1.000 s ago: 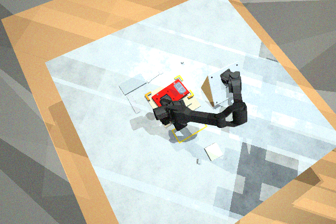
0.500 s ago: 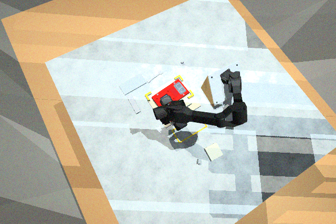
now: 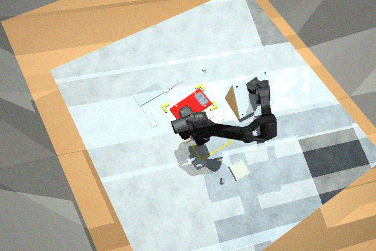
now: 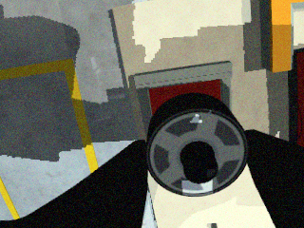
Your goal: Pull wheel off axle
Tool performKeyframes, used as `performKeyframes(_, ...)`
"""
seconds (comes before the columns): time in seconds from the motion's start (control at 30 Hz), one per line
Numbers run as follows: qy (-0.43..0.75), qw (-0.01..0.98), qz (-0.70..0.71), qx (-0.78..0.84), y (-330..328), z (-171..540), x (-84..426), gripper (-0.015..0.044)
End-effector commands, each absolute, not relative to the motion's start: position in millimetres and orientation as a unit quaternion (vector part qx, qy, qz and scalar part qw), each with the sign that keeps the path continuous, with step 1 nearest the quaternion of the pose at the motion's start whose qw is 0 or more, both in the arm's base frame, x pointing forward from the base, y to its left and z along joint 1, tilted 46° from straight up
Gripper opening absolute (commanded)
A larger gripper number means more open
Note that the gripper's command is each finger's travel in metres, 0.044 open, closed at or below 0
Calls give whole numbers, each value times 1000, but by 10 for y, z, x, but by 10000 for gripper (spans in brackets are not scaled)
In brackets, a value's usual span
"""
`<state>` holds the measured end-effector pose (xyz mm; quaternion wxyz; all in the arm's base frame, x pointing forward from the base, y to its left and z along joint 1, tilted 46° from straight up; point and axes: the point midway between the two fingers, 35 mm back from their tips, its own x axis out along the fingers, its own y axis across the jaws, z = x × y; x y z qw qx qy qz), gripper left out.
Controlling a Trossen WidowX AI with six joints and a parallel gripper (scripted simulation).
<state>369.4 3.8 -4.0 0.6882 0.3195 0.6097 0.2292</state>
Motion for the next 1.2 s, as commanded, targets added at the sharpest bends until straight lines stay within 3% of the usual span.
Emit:
performKeyframes(0.0,609,689,229,319,13,-18,3699,0)
performKeyframes(1.17,608,690,228,320,-70,59,3682,0)
